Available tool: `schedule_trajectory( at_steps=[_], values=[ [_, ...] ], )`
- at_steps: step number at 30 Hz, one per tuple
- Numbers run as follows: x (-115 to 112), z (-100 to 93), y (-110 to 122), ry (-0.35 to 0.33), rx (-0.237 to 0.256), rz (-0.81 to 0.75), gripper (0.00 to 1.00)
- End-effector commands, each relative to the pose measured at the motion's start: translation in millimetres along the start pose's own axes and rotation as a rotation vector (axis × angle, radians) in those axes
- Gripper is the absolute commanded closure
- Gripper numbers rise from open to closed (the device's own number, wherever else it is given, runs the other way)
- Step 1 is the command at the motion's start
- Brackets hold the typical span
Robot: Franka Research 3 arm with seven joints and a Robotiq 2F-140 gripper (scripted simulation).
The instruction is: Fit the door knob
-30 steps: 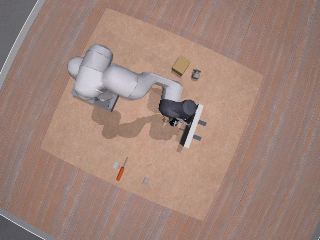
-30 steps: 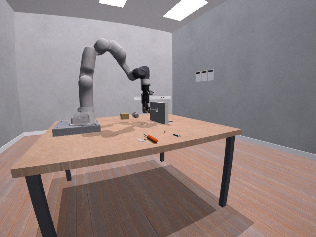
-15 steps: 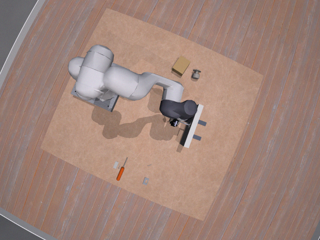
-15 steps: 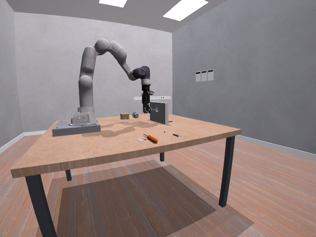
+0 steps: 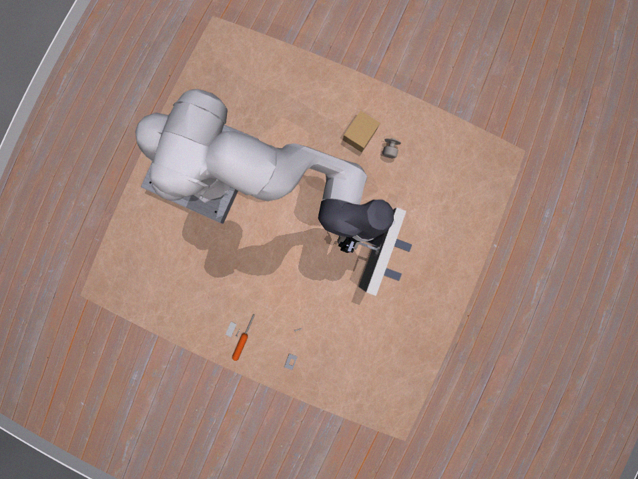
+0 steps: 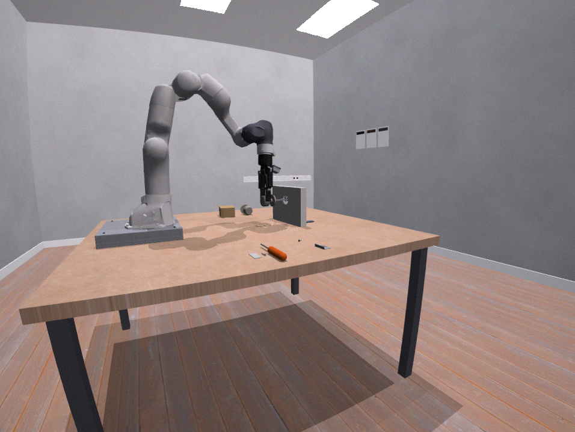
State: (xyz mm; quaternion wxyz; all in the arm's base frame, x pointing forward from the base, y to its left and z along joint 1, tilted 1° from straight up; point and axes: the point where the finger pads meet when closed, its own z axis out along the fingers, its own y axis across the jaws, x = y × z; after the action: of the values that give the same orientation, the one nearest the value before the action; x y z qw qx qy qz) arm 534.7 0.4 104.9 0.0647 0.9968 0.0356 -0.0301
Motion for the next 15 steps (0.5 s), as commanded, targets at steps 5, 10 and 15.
schedule_trajectory(
  at_steps=[5, 10, 15],
  values=[
    [4.3, -1.6, -0.9, 0.001, -0.001, -0.004, 0.58],
    [5.2, -1.7, -0.9, 0.001, -0.001, -0.004, 0.58],
    [5.3, -1.7, -0.9, 0.001, -0.001, -0.004, 0.58]
  ],
)
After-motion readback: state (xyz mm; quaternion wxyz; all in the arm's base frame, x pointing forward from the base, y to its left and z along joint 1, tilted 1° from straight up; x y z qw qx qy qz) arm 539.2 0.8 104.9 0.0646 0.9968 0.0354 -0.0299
